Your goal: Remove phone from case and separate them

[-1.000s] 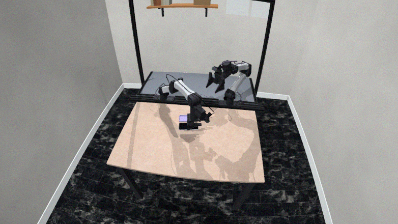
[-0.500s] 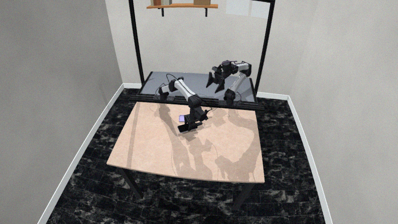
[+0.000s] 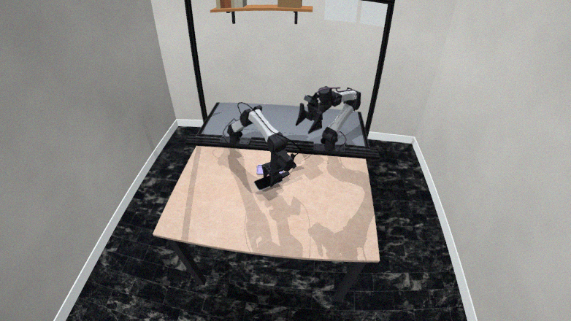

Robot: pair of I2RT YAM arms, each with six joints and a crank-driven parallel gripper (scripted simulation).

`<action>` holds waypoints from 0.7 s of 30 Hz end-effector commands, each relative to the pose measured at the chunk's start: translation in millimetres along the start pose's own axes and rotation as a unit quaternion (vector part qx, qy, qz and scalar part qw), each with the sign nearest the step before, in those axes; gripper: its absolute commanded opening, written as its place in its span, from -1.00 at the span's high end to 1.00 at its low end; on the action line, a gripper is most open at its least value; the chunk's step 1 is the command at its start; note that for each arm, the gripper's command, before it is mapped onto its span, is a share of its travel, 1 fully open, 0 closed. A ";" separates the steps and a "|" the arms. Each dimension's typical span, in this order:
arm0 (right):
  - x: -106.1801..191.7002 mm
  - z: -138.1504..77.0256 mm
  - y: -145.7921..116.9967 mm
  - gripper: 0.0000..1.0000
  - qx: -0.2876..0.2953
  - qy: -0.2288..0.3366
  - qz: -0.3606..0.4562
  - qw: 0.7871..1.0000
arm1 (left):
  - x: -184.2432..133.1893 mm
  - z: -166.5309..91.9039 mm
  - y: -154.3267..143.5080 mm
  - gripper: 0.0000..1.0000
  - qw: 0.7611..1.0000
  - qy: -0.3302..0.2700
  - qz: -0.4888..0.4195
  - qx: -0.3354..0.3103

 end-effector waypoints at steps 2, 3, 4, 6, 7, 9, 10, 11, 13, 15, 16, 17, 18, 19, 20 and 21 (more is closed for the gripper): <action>-3.7 -15.7 -3.2 -0.46 0.005 -0.028 0.008 1.000 | 1.0 -1.8 14.3 -1.00 1.000 0.001 -0.002 -0.025; -3.7 -15.7 -3.2 -0.46 0.005 -0.028 0.008 1.000 | 1.0 -1.8 14.3 -1.00 1.000 0.001 -0.002 -0.025; -3.7 -15.7 -3.2 -0.46 0.005 -0.028 0.008 1.000 | 1.0 -1.8 14.3 -1.00 1.000 0.001 -0.002 -0.025; -3.7 -15.7 -3.2 -0.46 0.005 -0.028 0.008 1.000 | 1.0 -1.8 14.3 -1.00 1.000 0.001 -0.002 -0.025; -3.7 -15.7 -3.2 -0.46 0.005 -0.028 0.008 1.000 | 1.0 -1.8 14.3 -1.00 1.000 0.001 -0.002 -0.025; -5.4 -13.7 -2.9 -0.46 0.005 -0.030 0.008 1.000 | 1.0 -1.8 14.3 -1.00 1.000 0.001 -0.002 -0.025; -7.3 -11.0 -2.4 -0.46 0.005 -0.032 0.008 0.999 | 1.0 -1.8 14.3 -1.00 1.000 0.001 -0.002 -0.025; -7.0 -7.1 -1.9 -0.46 0.005 -0.028 0.007 1.000 | 1.0 -1.8 14.3 -1.00 1.000 0.001 -0.002 -0.025; -5.9 -0.5 -0.7 -0.46 0.006 -0.023 0.006 1.000 | 1.0 -1.8 14.3 -1.00 1.000 0.001 -0.002 -0.025; -9.2 5.5 0.7 -0.46 0.006 -0.022 0.006 1.000 | 1.0 -1.8 14.3 -1.00 1.000 0.001 -0.002 -0.025; -11.9 8.3 1.1 -0.46 0.006 -0.022 0.006 1.000 | 1.0 -1.8 14.3 -1.00 1.000 0.001 -0.002 -0.025; -13.8 9.7 0.8 -0.46 0.006 -0.021 0.007 1.000 | 1.0 -1.8 14.3 -1.00 1.000 0.001 -0.002 -0.025; -15.7 9.2 0.4 -0.46 0.006 -0.020 0.007 1.000 | 1.0 -1.8 14.3 -1.00 1.000 0.001 -0.002 -0.025; -16.6 9.5 -0.1 -0.46 0.007 -0.017 0.008 1.000 | 1.0 -1.8 14.3 -1.00 1.000 0.001 -0.002 -0.025; -16.7 9.0 0.0 -0.46 0.007 -0.014 0.008 1.000 | 1.0 -1.8 14.3 -1.00 1.000 0.001 -0.002 -0.025; -17.9 8.1 0.2 -0.46 0.007 -0.014 0.008 1.000 | 1.0 -1.8 14.3 -1.00 1.000 0.001 -0.002 -0.025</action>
Point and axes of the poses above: on each arm, the point where the finger pads meet when closed, its own z axis out along the fingers, its own x axis across the jaws, y = z × x, the point moved 7 cm from there along -z, back along the fingers, and after that the axes turned 2 degrees about z, right-handed, at the moved point
